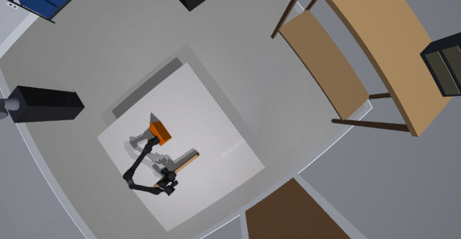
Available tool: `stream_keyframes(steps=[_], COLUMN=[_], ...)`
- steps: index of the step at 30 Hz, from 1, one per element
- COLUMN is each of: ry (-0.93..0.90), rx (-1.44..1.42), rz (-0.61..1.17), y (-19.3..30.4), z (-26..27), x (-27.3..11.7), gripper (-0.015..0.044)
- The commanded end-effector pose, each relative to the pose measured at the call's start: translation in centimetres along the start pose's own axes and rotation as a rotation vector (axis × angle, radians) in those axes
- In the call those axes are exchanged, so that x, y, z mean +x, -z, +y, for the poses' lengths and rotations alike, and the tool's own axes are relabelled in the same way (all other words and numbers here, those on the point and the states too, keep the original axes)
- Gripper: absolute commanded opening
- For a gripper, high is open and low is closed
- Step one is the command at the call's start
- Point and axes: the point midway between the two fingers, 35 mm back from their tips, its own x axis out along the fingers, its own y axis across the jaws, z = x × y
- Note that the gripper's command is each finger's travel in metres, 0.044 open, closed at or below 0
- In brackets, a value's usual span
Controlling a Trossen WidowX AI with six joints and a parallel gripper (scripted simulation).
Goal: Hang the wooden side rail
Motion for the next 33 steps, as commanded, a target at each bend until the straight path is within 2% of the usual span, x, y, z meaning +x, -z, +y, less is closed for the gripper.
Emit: stream_keyframes(steps=[1, 33], ry=[0.011, 0.011], rx=[0.001, 0.001], rz=[0.008, 0.008], y=[0.01, 0.02], z=[-0.14, -0.15], x=[-0.16, 0.36], gripper=[0.0000, 0.0000])
